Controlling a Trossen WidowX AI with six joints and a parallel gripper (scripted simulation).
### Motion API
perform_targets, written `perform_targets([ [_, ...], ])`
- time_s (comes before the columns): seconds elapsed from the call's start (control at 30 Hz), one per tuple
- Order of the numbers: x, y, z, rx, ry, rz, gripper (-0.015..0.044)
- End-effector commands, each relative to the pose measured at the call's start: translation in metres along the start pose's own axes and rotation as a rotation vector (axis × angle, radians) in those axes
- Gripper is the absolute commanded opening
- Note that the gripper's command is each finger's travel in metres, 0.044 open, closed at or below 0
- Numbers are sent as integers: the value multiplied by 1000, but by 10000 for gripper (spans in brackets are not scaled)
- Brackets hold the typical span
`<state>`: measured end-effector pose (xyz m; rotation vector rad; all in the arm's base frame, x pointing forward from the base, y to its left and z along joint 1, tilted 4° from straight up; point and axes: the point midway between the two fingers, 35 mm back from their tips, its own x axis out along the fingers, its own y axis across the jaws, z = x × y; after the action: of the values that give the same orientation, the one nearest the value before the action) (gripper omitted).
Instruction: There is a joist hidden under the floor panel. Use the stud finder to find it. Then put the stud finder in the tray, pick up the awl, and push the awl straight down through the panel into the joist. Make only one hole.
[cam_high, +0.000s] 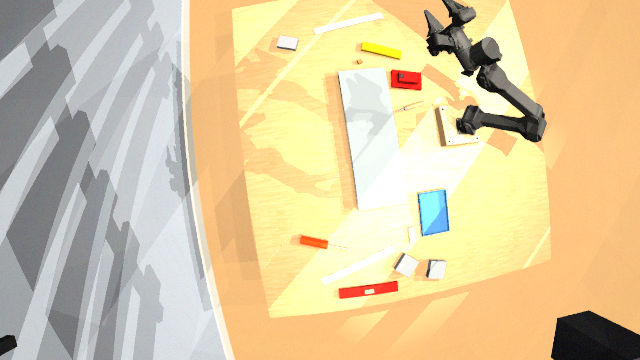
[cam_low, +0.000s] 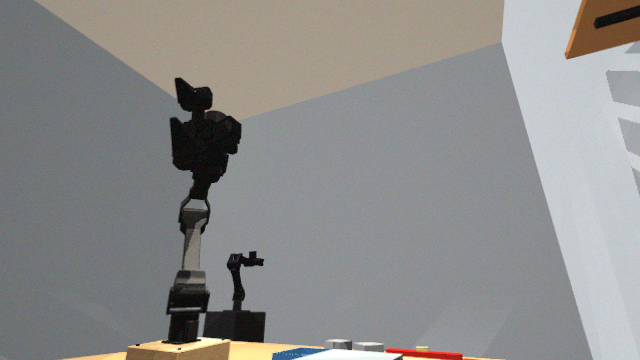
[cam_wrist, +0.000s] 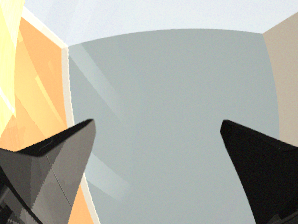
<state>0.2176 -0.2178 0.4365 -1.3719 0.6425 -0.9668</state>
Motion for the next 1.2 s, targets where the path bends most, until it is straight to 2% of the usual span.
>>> perform_targets([
  [0.0,18,71,5,18,-34,223,440],
  [0.13,23,141,2,69,-37,459,440],
  [0.3,10,224,-11,172,13,769,440],
  [0.5,-31,307,-31,347,158,1143,440],
  [0.67,-80,354,-45,519,343,1430,440],
  [1.17,-86,359,-42,543,370,1466,440],
])
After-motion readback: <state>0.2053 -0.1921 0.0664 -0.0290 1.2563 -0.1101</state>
